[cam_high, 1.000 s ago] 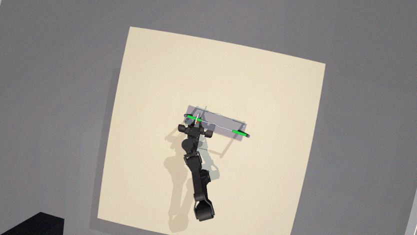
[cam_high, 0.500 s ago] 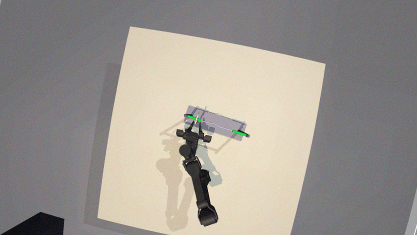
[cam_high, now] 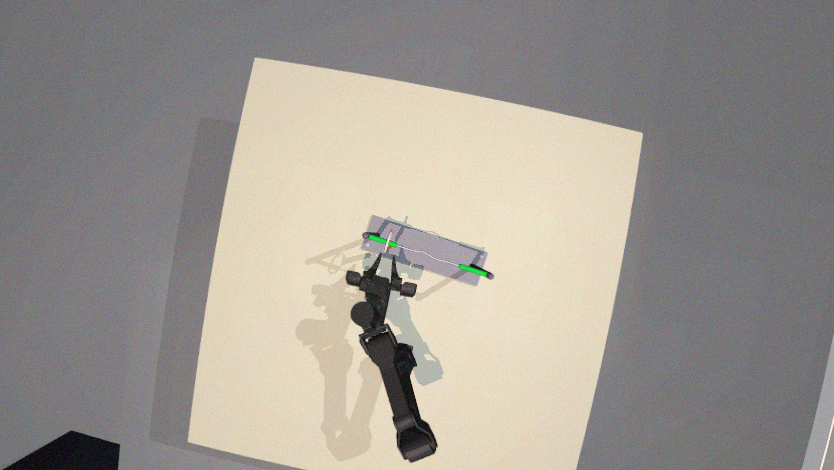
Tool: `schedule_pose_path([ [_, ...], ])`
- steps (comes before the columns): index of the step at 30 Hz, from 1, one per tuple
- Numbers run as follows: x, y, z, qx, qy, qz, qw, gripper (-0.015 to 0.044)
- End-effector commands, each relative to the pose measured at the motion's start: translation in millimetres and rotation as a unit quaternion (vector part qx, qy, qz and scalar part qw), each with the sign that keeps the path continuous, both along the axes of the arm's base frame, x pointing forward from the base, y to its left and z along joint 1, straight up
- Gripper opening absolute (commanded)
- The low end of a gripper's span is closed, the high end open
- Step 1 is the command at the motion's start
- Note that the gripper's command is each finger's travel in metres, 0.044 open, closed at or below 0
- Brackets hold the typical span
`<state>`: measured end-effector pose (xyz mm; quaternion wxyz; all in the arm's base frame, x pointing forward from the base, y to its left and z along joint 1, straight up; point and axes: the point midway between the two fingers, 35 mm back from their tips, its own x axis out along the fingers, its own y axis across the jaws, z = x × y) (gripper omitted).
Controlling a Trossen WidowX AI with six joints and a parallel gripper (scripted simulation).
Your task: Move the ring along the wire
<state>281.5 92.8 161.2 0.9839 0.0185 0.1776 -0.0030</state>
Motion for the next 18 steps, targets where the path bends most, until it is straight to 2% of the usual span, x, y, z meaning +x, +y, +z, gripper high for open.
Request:
schedule_pose_path([
  [1,-1.3,-1.3,-0.6,0.000,0.000,-0.003,1.000,0.0160],
  [16,-1.3,-1.3,-0.6,0.000,0.000,-0.003,1.000,0.0160],
  [18,-7.2,0.6,2.7,0.000,0.000,0.000,1.000,0.0212],
])
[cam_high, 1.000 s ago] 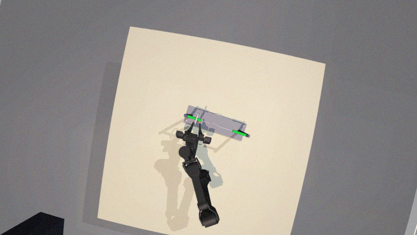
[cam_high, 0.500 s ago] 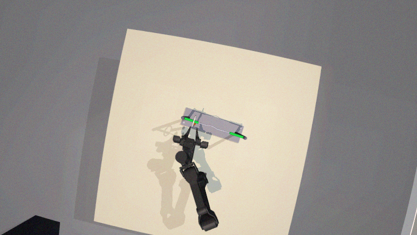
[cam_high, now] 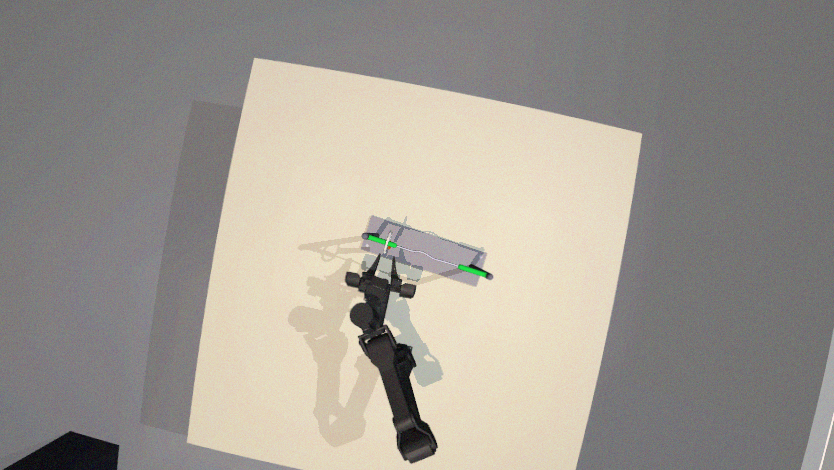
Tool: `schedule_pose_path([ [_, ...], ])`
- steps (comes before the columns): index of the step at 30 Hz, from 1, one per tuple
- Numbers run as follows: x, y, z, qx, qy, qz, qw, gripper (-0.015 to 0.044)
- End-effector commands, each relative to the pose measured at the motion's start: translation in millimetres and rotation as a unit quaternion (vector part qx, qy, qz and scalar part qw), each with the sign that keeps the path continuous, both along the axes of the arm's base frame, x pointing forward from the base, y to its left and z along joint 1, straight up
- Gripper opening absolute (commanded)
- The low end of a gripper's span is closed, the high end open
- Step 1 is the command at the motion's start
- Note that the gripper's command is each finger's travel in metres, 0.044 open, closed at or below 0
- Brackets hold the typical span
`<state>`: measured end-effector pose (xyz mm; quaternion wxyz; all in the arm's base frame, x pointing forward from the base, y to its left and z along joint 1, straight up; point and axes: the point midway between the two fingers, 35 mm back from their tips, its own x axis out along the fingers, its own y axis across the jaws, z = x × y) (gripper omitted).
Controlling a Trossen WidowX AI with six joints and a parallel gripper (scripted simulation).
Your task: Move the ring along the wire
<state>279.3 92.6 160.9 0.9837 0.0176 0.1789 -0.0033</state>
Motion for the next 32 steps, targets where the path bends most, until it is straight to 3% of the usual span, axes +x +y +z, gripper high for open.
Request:
schedule_pose_path([
  [1,-13,1,6,0.002,0.000,0.000,1.000,0.0239],
  [5,-44,-1,17,0.001,-0.001,0.000,1.000,0.0344],
  [9,-46,-2,18,0.001,-0.001,0.000,1.000,0.0440],
  [32,-46,-2,18,0.001,-0.001,0.000,1.000,0.0440],
])
